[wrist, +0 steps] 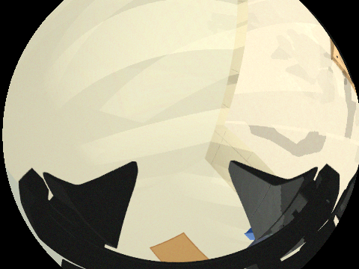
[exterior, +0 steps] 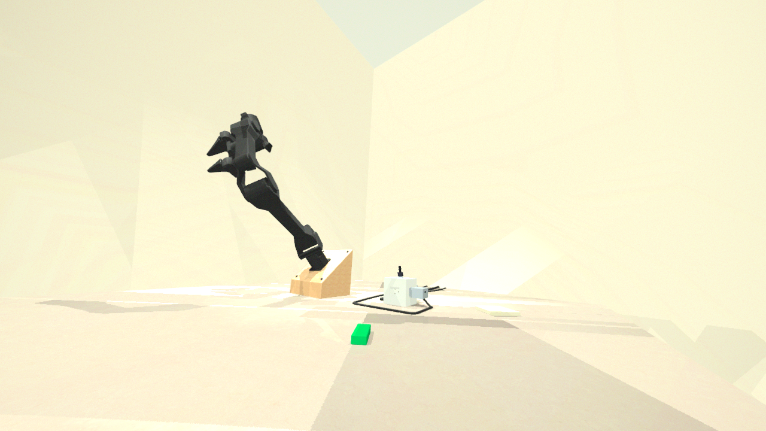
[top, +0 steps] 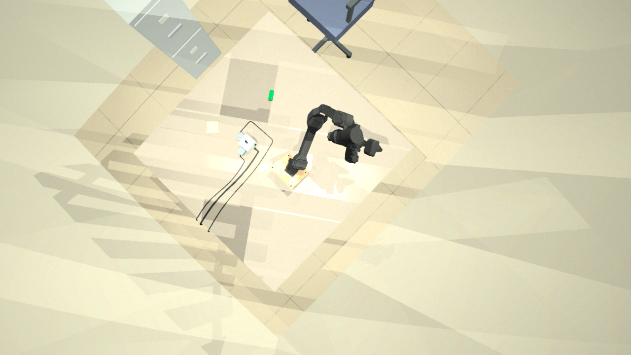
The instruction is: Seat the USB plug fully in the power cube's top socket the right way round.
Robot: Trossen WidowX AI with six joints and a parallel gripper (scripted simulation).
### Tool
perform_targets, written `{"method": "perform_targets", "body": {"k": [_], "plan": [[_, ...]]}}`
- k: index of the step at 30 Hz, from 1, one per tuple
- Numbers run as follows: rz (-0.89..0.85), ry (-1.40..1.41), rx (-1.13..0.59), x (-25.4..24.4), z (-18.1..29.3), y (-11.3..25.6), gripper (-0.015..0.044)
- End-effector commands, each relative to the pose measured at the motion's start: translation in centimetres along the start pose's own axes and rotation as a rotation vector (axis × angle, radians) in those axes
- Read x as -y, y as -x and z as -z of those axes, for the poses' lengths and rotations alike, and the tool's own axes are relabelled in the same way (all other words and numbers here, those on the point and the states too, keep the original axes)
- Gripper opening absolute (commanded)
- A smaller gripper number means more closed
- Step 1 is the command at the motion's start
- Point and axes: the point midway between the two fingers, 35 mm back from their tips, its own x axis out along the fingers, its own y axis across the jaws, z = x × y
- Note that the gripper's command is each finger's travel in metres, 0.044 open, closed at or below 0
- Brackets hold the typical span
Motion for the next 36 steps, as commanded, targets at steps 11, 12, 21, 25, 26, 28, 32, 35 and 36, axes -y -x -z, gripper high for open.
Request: {"method": "perform_targets", "body": {"k": [11, 12, 21, 25, 26, 28, 32, 35, 36], "plan": [[-0.207, 0.181, 0.738, -6.4, -17.2, 11.1, 0.0440], [-0.210, 0.203, 0.789, -6.4, -18.0, 12.4, 0.0440], [-0.040, 0.210, 1.260, -2.9, -26.4, 26.5, 0.0440], [0.143, 0.146, 1.433, 2.0, -29.0, 33.8, 0.0440], [0.188, 0.123, 1.464, 3.5, -29.3, 35.6, 0.0440], [0.281, 0.072, 1.510, 6.8, -29.5, 38.9, 0.0440], [0.505, -0.045, 1.528, 14.3, -29.4, 44.2, 0.0440], [0.676, -0.136, 1.468, 20.5, -28.6, 46.9, 0.0440], [0.730, -0.165, 1.434, 22.6, -28.2, 47.6, 0.0440]]}}
